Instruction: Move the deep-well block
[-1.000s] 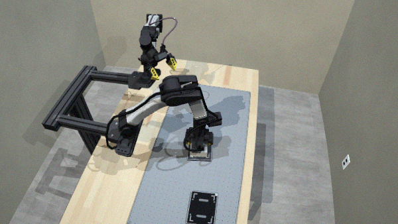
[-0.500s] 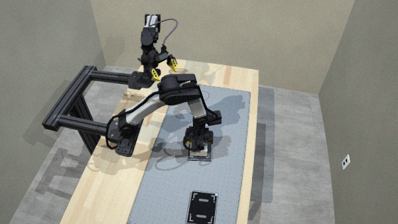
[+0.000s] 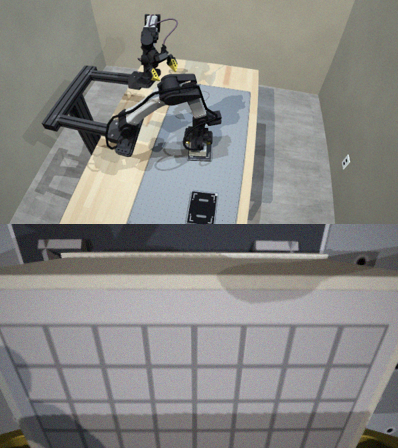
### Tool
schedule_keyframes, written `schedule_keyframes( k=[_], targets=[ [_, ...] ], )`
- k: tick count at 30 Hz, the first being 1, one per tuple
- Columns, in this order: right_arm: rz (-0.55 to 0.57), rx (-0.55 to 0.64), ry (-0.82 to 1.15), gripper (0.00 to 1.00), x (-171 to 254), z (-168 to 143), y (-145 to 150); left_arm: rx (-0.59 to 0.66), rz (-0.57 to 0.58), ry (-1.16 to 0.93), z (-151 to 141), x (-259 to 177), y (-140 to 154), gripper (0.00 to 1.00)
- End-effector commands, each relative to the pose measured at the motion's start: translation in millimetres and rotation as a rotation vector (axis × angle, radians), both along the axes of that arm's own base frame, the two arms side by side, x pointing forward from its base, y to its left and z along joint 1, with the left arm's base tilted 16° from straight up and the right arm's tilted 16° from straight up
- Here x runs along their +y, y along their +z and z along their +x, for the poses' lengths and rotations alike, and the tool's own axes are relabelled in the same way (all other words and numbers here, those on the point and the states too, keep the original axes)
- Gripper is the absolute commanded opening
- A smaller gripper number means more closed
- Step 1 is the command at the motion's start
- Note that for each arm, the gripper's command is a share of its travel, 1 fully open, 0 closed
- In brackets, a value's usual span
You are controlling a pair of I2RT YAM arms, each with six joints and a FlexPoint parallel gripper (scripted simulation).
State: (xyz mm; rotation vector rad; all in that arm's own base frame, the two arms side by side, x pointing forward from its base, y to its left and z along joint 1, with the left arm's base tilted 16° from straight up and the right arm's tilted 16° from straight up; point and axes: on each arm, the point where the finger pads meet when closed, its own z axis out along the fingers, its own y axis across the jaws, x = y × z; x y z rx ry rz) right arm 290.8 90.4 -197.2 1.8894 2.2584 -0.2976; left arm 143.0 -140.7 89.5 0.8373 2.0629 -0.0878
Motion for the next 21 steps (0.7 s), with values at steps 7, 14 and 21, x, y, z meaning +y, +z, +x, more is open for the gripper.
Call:
schedule_keyframes(
  k=[7,14,21],
  targets=[
    [0.020,-0.029,0.000,0.75,13,20,15,-0.006,-0.024,-0.007,2,-5,4,1.00],
    [0.015,-0.008,0.000,0.75,9,15,3,-0.007,-0.020,-0.001,1,-4,5,1.00],
    [0.023,-0.024,0.002,0.75,8,21,-3,-0.008,-0.020,-0.001,1,-4,5,1.00]
  ],
)
